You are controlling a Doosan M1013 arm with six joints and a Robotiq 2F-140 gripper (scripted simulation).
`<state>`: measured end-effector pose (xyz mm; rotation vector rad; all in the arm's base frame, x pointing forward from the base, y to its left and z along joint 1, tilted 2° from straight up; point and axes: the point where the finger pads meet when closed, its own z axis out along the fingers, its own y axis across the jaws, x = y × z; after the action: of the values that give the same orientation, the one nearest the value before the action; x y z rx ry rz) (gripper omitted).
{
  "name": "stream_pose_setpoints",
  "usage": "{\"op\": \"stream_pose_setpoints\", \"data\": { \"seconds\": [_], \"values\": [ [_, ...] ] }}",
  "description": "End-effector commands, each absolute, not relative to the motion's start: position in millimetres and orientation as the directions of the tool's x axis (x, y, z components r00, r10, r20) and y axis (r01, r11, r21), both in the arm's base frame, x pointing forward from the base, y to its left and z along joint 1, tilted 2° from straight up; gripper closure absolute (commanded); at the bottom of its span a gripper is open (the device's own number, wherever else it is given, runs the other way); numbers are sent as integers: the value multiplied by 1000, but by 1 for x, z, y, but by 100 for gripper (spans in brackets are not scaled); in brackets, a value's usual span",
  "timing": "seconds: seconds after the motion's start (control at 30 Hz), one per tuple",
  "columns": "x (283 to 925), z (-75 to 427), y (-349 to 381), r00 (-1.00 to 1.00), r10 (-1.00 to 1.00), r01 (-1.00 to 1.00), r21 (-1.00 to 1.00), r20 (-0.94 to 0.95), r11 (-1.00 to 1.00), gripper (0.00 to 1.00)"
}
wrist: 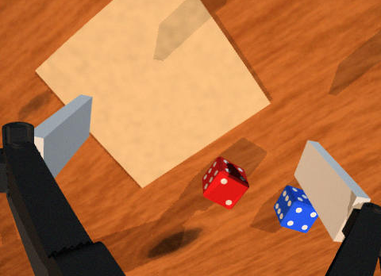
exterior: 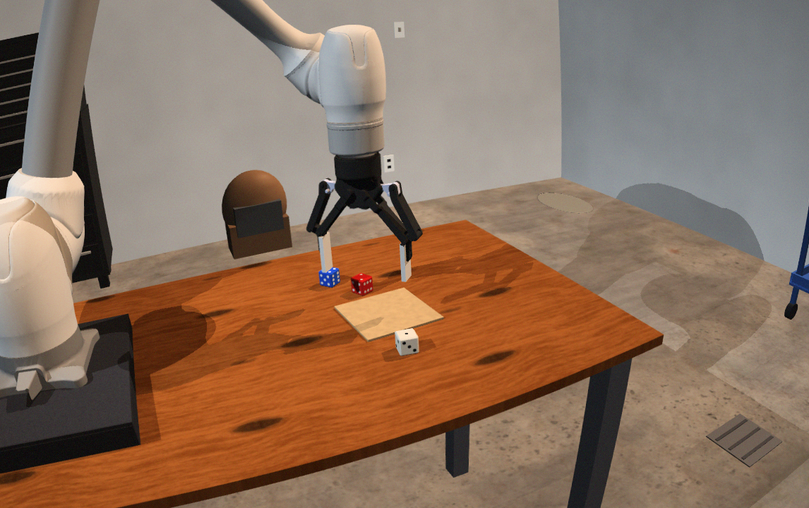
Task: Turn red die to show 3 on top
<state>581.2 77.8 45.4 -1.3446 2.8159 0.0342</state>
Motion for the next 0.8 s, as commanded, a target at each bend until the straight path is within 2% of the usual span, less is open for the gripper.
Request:
{"op": "stream_pose_setpoints", "data": {
  "seconds": [0.0, 0.27, 0.77],
  "values": [
    [581, 46, 107, -629, -777, -777, 10, -27, 629, 0],
    [580, 47, 136, -629, -777, -777, 10, -27, 629, 0],
    [580, 47, 138, -629, -777, -777, 10, -27, 629, 0]
  ]
}}
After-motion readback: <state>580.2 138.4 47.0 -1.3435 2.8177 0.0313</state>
